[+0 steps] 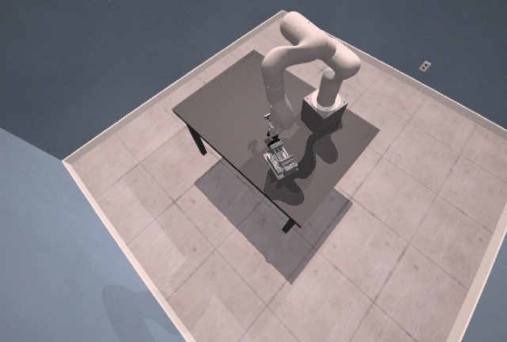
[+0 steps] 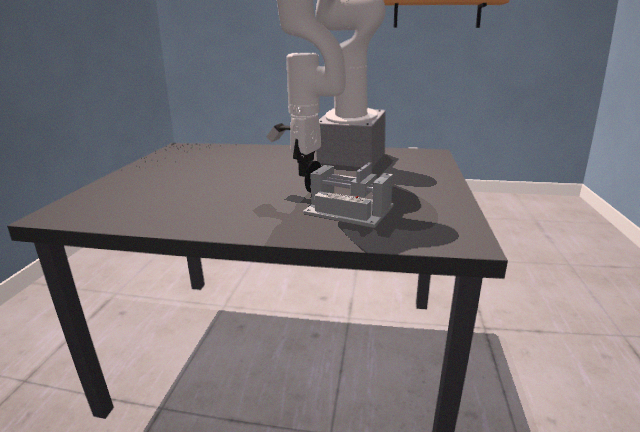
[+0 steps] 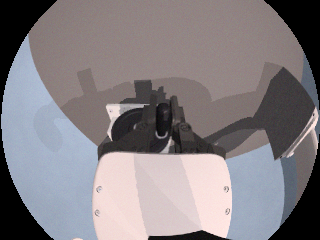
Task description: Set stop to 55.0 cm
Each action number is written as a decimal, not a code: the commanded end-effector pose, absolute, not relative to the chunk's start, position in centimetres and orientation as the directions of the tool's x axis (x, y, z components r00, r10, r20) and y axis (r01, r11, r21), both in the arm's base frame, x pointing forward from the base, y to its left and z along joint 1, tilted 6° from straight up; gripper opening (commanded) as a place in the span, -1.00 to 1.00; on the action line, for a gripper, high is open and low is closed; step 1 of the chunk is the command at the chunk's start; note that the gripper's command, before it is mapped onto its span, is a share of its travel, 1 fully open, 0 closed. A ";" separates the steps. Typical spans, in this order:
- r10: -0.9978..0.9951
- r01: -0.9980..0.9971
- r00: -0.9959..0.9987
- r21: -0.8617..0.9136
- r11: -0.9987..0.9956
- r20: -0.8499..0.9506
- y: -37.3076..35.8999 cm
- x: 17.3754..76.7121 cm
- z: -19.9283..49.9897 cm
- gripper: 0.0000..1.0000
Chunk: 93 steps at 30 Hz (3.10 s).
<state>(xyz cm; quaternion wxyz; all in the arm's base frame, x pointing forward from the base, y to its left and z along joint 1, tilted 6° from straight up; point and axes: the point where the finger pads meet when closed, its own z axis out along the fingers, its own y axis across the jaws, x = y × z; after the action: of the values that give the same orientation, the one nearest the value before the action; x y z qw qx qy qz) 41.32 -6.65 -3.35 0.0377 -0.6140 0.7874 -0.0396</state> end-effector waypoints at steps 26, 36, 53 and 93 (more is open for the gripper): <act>-0.970 -0.964 -0.243 -0.110 0.243 -0.011 -6.9 42.2 -1.6 -0.88; -0.970 -0.964 -0.243 -0.110 0.243 -0.011 -7.0 42.4 -1.5 -0.88; -0.970 -0.964 -0.243 -0.110 0.243 -0.011 -7.0 42.6 -1.3 -0.88; -0.970 -0.964 -0.243 -0.110 0.243 -0.011 -7.0 42.7 -1.3 -0.88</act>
<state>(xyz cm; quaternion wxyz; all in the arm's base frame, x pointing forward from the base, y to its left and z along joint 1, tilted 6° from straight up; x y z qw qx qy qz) 42.53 -6.98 -1.33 0.0372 -0.6140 0.7875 -0.0390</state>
